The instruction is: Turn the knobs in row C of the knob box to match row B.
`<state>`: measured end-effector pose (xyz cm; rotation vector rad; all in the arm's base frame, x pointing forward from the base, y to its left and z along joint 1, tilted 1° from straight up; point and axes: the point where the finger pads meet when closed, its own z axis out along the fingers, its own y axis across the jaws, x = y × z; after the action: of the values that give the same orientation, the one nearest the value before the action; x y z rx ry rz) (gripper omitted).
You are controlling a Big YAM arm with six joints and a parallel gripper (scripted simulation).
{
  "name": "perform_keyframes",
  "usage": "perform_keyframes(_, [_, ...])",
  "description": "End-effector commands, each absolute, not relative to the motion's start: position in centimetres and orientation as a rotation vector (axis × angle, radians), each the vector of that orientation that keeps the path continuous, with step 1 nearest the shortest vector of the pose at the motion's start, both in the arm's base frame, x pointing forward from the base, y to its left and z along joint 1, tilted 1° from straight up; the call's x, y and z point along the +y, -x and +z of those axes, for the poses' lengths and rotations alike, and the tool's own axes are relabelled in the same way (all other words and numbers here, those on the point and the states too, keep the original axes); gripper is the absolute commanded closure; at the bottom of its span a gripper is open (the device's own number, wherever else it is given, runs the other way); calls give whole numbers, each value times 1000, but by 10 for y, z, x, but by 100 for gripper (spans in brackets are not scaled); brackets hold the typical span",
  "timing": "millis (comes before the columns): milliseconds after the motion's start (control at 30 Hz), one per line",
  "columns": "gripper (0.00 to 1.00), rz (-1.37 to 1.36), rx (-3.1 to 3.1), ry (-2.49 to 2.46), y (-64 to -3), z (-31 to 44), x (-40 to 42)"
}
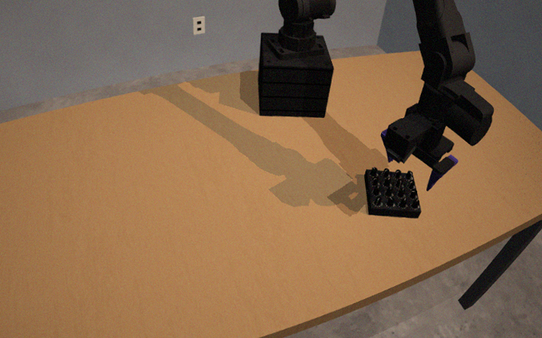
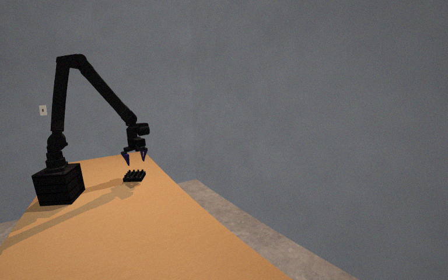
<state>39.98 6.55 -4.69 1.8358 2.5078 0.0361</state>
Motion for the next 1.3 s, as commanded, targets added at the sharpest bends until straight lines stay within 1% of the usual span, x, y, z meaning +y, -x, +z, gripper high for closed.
perform_keyframes(0, [0,37,2352,-2030,-418,-44,62])
perform_keyframes(533, [0,47,1957,-2419,-440,-37,54])
perform_keyframes(600, [0,-1,1981,-2424,-421,-46,56])
perform_keyframes(633, [82,-2,1982,-2424,-421,-46,56])
perform_keyframes(1267, [82,7,1982,-2419,-423,-46,57])
